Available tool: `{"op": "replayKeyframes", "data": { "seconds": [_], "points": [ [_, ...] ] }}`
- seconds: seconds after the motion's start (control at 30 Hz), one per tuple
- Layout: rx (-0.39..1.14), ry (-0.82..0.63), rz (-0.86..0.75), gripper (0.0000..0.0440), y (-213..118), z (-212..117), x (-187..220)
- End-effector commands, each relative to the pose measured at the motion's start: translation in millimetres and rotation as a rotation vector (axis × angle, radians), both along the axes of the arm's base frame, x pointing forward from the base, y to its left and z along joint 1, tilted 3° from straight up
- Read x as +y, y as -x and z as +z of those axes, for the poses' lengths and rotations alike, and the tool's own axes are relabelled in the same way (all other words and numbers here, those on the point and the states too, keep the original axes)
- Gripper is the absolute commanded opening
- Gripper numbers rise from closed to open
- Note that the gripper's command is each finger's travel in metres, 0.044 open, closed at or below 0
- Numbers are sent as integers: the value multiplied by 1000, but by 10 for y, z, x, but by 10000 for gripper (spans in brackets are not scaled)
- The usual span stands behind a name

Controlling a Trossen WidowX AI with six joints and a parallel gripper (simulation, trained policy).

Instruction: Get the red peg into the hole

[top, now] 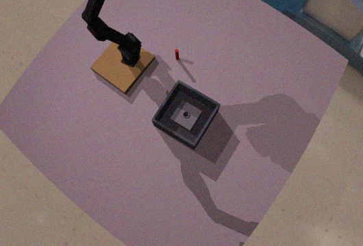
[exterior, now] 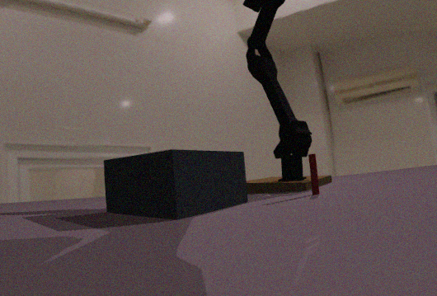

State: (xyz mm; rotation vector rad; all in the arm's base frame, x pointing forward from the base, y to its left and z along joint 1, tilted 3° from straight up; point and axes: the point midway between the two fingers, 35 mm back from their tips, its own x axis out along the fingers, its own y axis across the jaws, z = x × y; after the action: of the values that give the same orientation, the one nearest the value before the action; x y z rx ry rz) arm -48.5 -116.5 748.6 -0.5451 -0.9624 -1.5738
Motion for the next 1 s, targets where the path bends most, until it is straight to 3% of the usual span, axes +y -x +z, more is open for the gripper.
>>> {"op": "replayKeyframes", "data": {
  "seconds": [0.0, 0.1, 0.5, 0.97],
  "points": [
    [1, 20, 12, 420, -18, 13, 42],
    [2, 114, 55, 440, -97, 82, 257],
    [85, 453, 267, 440, -565, 208, 1096],
    [344, 720, 572, 440, -1393, -33, 1921]
  ]
}}
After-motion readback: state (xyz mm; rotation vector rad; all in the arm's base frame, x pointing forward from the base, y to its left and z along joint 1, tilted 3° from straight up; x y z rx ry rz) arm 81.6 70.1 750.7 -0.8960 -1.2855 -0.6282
